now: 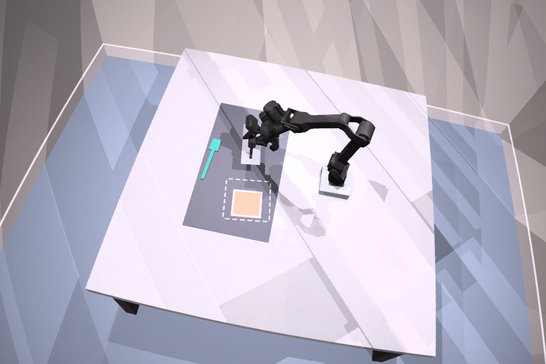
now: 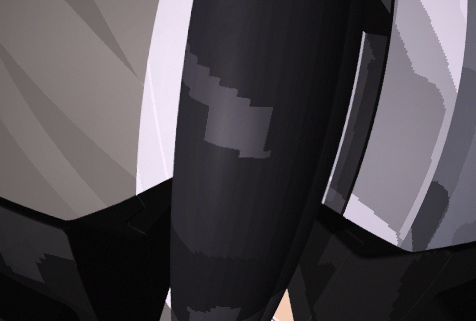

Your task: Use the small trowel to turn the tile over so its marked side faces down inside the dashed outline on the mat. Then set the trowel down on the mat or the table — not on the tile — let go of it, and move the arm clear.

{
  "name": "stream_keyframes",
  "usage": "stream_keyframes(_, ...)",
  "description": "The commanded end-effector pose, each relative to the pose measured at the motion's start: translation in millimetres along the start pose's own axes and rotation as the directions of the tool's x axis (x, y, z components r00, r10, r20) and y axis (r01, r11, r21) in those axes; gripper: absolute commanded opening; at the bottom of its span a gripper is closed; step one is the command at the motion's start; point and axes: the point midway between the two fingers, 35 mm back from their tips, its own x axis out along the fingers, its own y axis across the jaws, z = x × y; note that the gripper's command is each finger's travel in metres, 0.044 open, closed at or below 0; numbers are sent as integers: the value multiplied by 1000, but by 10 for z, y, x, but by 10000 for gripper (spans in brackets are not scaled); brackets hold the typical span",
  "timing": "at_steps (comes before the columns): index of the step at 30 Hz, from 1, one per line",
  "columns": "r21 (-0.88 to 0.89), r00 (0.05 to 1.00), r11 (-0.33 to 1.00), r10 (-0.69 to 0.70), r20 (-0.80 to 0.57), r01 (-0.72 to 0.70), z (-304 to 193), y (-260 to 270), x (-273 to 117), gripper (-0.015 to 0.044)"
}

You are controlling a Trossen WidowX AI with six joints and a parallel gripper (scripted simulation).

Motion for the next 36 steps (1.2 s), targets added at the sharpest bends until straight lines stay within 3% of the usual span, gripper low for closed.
stream_keyframes(1,-12,1000,1000,7,-7,-7,-61,53,26,0)
stream_keyframes(36,1,995,995,-96,-22,96,-2086,167,670,0)
